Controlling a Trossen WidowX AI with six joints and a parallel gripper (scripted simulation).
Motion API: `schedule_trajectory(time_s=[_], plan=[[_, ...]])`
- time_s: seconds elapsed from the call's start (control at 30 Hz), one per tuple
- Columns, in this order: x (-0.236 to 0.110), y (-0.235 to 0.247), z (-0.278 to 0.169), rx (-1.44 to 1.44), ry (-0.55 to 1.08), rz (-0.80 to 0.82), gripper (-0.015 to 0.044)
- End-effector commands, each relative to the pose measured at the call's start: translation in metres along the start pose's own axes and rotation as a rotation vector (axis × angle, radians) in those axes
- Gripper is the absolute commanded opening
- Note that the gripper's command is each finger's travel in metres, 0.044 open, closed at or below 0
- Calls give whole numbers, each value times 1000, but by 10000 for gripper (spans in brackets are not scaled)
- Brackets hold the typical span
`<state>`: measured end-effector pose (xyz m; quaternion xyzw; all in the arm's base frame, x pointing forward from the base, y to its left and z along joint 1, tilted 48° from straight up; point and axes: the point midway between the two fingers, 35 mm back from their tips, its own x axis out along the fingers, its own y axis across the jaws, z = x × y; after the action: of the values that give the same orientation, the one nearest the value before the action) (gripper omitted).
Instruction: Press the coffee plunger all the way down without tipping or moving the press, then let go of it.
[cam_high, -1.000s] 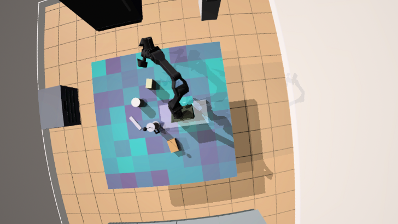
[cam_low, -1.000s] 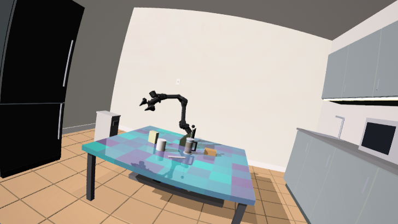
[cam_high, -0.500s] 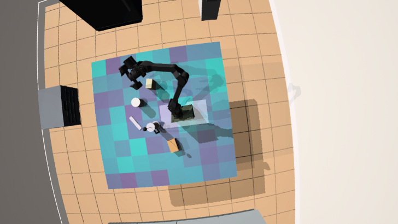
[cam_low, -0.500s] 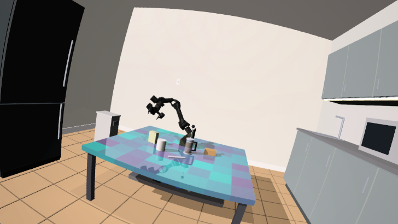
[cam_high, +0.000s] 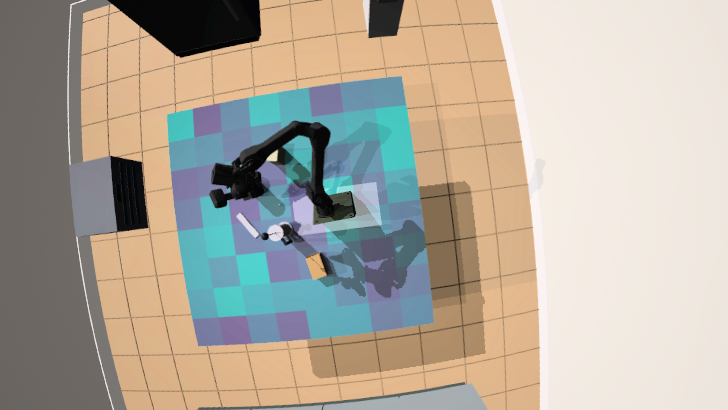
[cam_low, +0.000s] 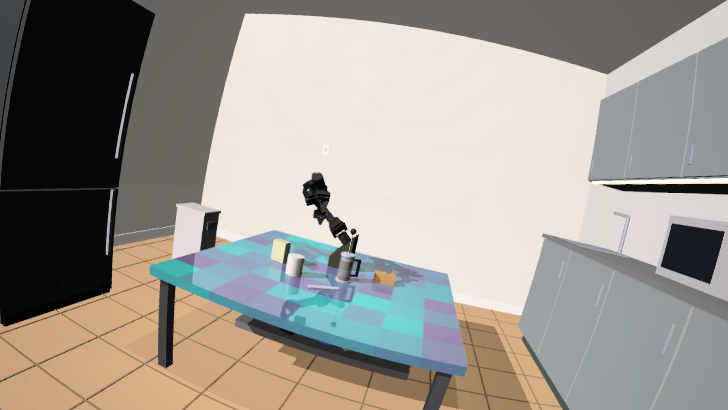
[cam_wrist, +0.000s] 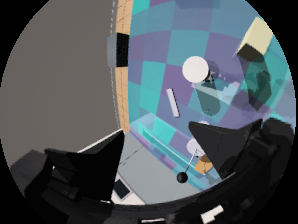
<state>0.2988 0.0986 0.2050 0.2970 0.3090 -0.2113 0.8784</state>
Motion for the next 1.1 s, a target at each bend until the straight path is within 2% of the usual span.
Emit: schedule_trajectory(time_s=[0.0,0.2,0.47,0.6,0.83,1.07], plan=[[-5,-3,-62,-411,1,-38,440],[-27,-12,-127,-924,-70,-22,440],[-63,-30,-186,-1542,-289,45,440],[-58,-37,-186,-1555,-295,47,440],[-24,-73,-181,-1556,-296,48,440],[-21,-73,-181,-1556,-294,48,440]])
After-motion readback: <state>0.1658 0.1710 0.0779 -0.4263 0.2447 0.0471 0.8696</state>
